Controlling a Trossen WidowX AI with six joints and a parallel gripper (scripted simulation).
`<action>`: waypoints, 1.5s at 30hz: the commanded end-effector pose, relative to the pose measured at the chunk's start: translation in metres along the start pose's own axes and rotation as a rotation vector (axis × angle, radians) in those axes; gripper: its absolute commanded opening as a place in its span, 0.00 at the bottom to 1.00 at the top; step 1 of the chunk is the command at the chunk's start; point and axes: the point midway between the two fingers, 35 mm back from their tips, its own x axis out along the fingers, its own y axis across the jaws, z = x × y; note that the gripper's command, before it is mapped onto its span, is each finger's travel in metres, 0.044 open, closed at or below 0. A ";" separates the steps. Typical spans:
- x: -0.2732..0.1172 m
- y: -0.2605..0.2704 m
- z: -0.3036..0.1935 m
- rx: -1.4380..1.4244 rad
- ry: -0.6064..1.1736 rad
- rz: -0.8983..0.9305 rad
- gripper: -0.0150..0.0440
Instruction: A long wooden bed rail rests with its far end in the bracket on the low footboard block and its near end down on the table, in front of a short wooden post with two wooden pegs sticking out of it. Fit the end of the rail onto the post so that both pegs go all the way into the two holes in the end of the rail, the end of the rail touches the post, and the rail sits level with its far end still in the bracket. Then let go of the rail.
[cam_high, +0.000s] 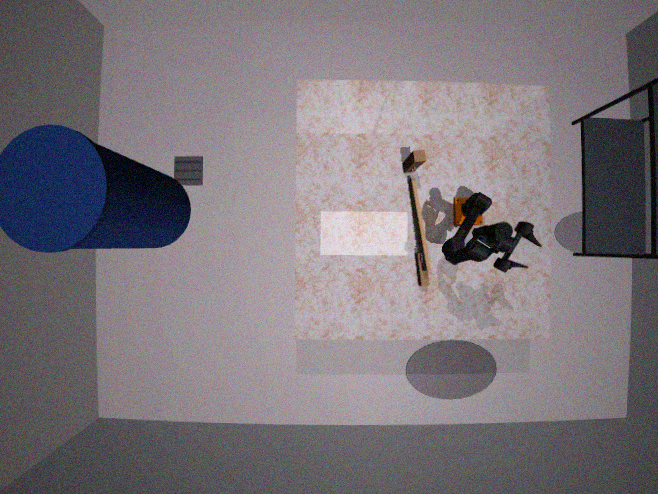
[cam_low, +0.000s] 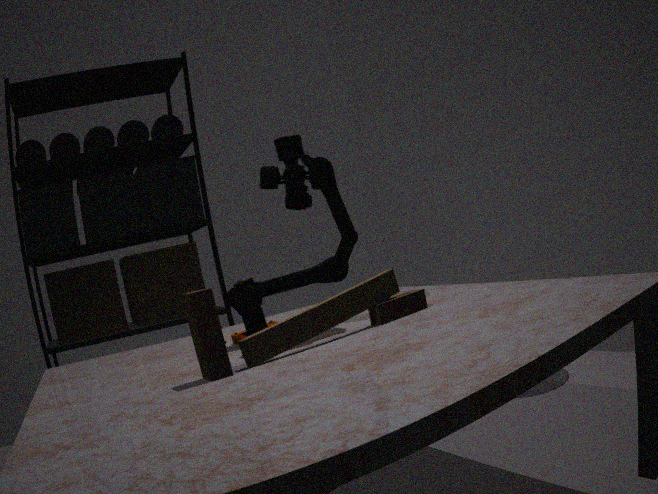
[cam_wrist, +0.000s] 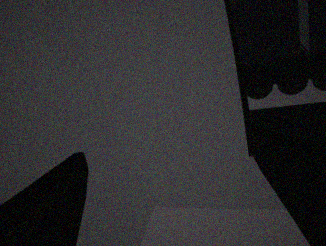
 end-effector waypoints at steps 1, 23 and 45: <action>0.001 -0.001 0.000 0.000 -0.001 -0.005 0.98; -0.043 -0.294 0.046 -0.134 -0.473 -1.005 1.00; -0.310 -0.310 0.143 -0.600 -1.061 -1.663 1.00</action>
